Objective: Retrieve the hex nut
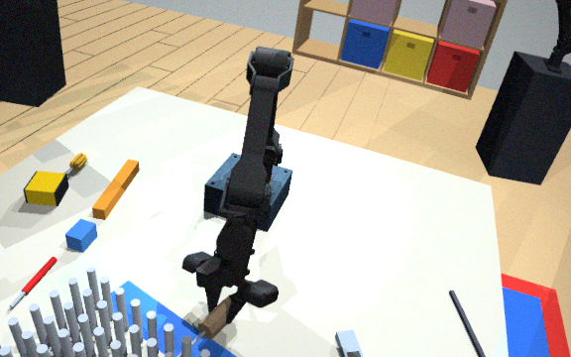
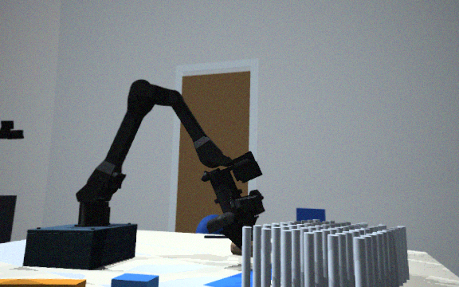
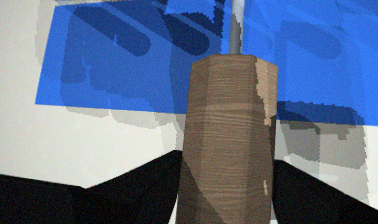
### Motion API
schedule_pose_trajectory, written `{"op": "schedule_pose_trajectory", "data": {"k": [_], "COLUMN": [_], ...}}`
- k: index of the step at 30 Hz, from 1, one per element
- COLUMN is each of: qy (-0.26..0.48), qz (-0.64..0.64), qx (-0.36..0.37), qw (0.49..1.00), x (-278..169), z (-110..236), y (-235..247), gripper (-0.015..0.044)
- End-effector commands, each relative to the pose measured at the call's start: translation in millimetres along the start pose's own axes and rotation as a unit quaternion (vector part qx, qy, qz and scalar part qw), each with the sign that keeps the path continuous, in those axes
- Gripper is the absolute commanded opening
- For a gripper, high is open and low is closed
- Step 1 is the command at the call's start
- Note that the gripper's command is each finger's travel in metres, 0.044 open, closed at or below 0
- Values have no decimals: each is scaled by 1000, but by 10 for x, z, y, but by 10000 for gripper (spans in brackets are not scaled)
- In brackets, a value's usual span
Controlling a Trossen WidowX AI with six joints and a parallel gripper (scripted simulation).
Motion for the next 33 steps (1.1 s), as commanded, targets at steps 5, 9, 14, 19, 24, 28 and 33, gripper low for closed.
{"op": "schedule_pose_trajectory", "data": {"k": [5, 9, 14, 19, 24, 28, 33], "qy": [0, 0, -1, -1, -1, -1, -1], "qz": [2, 2, 2, 2, 2, 2, 3], "qx": [3, 3, 3, 3, 3, 3, 3], "qw": [1000, 1000, 1000, 1000, 1000, 1000, 1000], "x": [68, 92, 121, 135, 124, 111, 93], "z": [-30, -40, -53, -60, -86, -118, -159], "y": [20, 23, 25, 26, 21, 14, 4], "gripper": [0, 0, 0, 0, 0, 0, 0]}}
Point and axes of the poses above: the point midway between the two fingers, 35 mm back from their tips, its own z axis back along the fingers, its own y axis across the jaws, x = y × z, the point moved 8 cm from there along z, back along the fingers, and after that the axes turned 11 degrees about -z, right-handed, at the moved point
